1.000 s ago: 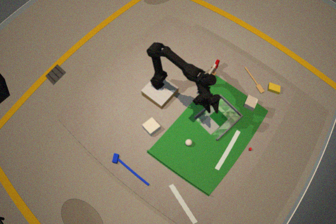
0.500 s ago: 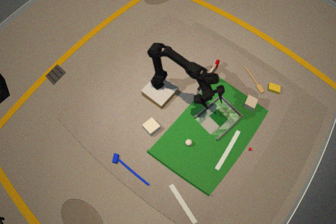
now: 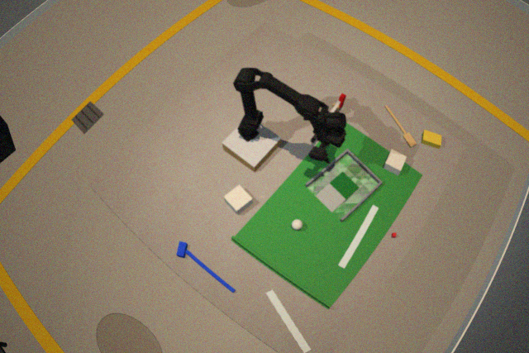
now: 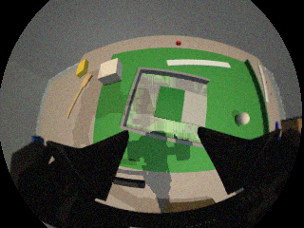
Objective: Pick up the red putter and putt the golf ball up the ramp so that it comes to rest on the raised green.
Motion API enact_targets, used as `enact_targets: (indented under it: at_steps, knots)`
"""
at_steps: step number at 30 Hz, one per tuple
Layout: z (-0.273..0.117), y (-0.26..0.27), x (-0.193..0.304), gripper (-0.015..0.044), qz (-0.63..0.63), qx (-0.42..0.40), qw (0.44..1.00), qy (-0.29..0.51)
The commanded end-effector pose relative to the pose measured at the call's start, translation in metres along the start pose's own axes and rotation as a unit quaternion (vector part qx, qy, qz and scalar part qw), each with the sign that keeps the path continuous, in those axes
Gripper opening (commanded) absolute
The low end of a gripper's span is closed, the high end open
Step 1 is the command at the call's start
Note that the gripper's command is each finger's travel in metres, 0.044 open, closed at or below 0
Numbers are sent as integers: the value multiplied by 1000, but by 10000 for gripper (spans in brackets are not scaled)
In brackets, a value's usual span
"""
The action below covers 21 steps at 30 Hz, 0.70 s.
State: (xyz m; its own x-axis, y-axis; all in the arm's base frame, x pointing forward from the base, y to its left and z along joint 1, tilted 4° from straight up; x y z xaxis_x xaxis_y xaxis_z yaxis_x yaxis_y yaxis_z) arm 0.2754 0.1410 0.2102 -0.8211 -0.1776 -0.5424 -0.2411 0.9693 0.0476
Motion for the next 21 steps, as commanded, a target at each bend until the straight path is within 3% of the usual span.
enact_targets:
  at_steps: [1,12,21]
  knots:
    - [2,34,45,440,-426,-127,891,95]
    - [-4,53,76,440,-666,-244,698,102]
    - [-5,53,79,440,-667,-245,696,102]
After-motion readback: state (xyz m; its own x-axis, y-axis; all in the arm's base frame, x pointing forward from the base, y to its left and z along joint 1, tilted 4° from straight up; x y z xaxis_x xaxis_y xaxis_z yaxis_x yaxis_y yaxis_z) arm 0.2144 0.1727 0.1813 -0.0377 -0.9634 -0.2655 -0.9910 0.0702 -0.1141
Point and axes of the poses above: the point midway between the two fingers, 35 mm back from their tips, its own z axis out along the fingers, its own y axis across the jaws, x = y × z, the point moved 8 cm from there along -z, back along the fingers, and after that the axes turned 2 degrees about z, right-handed, at the moved point
